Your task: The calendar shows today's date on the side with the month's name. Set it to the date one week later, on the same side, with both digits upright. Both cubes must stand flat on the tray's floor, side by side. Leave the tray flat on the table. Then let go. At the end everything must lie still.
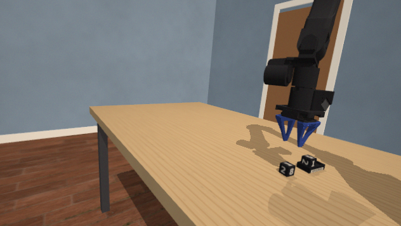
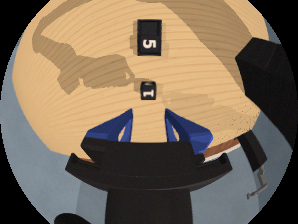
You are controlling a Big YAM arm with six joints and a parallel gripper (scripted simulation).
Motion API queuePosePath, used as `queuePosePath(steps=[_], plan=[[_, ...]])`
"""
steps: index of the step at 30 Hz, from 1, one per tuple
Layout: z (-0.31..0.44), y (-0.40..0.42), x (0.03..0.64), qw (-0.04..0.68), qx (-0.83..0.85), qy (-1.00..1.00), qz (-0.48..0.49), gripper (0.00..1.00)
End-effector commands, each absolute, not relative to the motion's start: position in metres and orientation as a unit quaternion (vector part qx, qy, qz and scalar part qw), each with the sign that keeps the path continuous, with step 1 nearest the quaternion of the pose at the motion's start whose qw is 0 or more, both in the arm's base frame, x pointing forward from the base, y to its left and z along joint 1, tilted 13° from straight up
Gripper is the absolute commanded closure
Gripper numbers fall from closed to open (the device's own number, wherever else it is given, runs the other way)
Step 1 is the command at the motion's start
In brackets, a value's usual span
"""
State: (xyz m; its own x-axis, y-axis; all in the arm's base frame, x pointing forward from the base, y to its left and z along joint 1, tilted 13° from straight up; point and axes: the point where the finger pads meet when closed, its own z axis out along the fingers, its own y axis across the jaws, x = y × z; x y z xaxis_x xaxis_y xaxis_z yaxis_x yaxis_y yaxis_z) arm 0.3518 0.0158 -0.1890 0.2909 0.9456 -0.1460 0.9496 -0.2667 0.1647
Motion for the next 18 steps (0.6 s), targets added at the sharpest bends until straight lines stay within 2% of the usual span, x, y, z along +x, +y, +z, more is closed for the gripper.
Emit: queuePosePath(steps=[1, 18], plan=[[-0.193, 0.012, 0.359, 0.115, 0.801, 0.587, -0.006, 0.54], [-0.208, 0.009, 0.359, 0.114, 0.797, 0.593, -0.007, 0.54]])
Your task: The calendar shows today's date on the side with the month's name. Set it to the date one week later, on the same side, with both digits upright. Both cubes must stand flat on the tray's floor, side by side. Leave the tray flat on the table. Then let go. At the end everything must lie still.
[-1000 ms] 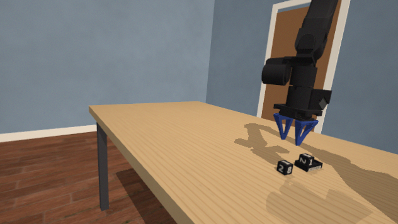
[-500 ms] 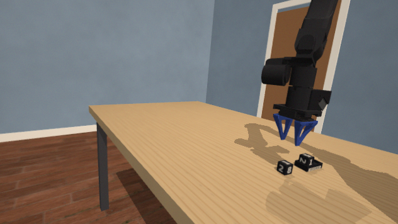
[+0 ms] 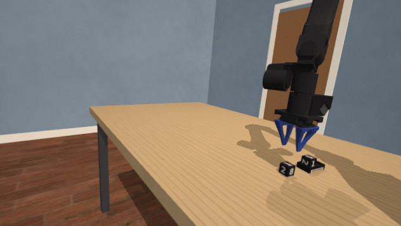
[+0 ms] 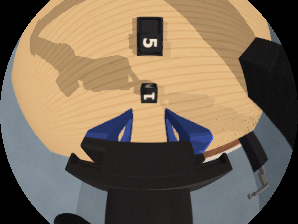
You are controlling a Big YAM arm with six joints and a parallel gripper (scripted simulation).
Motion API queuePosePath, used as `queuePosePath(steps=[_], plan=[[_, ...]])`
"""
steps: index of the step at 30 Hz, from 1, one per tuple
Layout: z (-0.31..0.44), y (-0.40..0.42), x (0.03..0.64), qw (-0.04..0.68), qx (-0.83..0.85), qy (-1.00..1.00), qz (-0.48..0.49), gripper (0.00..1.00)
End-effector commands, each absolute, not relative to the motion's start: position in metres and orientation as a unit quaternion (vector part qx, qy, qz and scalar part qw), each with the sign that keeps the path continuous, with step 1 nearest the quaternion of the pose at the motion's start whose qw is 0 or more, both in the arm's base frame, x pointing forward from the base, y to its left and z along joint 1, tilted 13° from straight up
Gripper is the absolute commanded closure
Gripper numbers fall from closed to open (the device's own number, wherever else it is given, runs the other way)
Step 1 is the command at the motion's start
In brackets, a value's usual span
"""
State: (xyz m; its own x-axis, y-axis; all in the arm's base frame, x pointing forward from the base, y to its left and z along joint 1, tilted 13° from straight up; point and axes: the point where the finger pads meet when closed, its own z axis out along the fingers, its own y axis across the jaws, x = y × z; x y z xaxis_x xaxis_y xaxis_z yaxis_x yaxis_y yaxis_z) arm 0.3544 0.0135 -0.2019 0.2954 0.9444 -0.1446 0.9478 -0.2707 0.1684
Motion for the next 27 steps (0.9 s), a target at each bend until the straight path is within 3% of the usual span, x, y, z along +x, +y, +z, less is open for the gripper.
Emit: queuePosePath(steps=[1, 27], plan=[[-0.209, 0.008, 0.359, 0.114, 0.797, 0.593, -0.007, 0.54], [-0.241, 0.003, 0.359, 0.112, 0.797, 0.593, -0.01, 0.54]])
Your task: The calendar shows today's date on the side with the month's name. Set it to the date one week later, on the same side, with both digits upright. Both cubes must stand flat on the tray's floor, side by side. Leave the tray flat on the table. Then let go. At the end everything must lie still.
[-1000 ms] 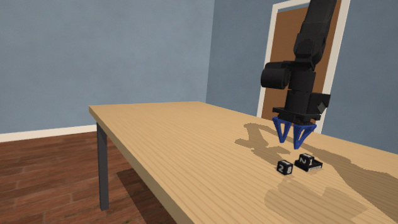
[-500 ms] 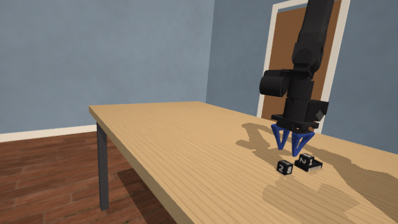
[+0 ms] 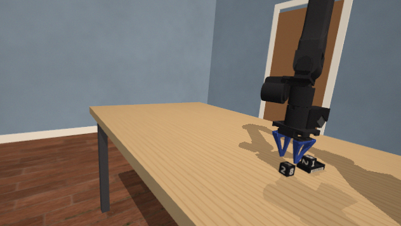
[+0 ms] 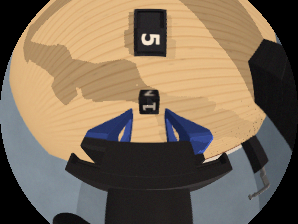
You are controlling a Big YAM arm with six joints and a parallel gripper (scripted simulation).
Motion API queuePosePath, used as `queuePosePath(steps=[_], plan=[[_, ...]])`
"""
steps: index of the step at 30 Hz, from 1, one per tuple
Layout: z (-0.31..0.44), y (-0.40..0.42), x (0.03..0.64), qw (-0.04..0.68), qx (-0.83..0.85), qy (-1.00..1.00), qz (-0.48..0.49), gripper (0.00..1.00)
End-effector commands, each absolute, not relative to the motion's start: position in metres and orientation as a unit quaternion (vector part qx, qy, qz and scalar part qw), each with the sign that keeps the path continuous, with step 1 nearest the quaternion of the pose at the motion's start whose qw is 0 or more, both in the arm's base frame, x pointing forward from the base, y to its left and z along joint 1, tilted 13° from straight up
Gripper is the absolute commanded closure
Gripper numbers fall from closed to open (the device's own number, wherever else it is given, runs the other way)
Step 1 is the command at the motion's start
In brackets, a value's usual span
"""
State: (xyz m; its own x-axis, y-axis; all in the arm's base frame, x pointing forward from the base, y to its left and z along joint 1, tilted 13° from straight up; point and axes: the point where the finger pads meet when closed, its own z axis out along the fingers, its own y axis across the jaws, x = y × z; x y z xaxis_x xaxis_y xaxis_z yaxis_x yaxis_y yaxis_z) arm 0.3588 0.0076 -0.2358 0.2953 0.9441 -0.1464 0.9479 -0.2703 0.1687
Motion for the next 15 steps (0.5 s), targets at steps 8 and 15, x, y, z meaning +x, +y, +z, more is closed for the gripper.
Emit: queuePosePath(steps=[8, 15], plan=[[-0.243, 0.0042, 0.3586, 0.111, 0.796, 0.595, -0.011, 0.54], [-0.2434, 0.0038, 0.3572, 0.11, 0.796, 0.595, -0.012, 0.54]])
